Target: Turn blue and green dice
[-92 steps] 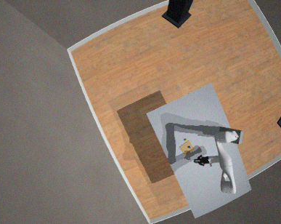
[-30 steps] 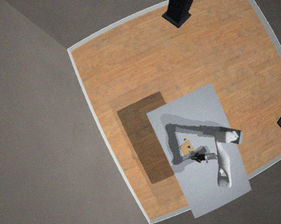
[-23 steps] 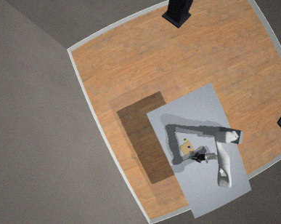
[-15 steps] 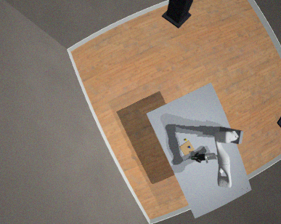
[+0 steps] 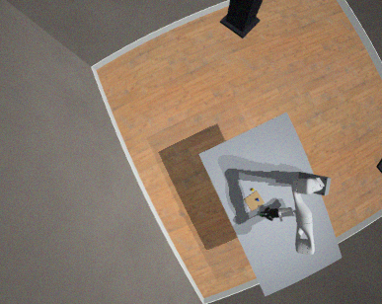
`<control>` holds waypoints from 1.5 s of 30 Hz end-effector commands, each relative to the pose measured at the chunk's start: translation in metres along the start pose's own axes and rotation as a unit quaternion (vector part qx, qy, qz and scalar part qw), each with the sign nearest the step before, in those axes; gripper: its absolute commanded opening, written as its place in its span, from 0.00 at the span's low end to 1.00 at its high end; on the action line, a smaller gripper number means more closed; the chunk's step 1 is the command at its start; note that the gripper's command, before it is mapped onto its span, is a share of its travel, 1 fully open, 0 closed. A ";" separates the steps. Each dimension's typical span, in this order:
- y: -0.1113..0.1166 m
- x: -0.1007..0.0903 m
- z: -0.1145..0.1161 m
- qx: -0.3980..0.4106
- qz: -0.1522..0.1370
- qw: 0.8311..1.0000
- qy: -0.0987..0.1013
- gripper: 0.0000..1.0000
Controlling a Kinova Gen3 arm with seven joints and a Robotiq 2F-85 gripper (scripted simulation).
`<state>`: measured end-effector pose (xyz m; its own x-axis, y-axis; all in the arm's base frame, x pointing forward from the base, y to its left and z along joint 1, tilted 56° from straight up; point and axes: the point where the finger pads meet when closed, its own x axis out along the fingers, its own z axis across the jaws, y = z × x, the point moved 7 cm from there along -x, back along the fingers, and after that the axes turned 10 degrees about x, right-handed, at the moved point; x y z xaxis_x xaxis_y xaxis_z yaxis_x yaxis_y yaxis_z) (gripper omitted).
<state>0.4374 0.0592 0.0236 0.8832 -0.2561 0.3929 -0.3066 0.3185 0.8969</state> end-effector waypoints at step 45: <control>-0.005 0.003 0.001 0.000 0.000 1.000 0.000 0.15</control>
<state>0.4409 0.0554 0.0200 0.8830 -0.2569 0.3929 -0.3061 0.3194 0.8968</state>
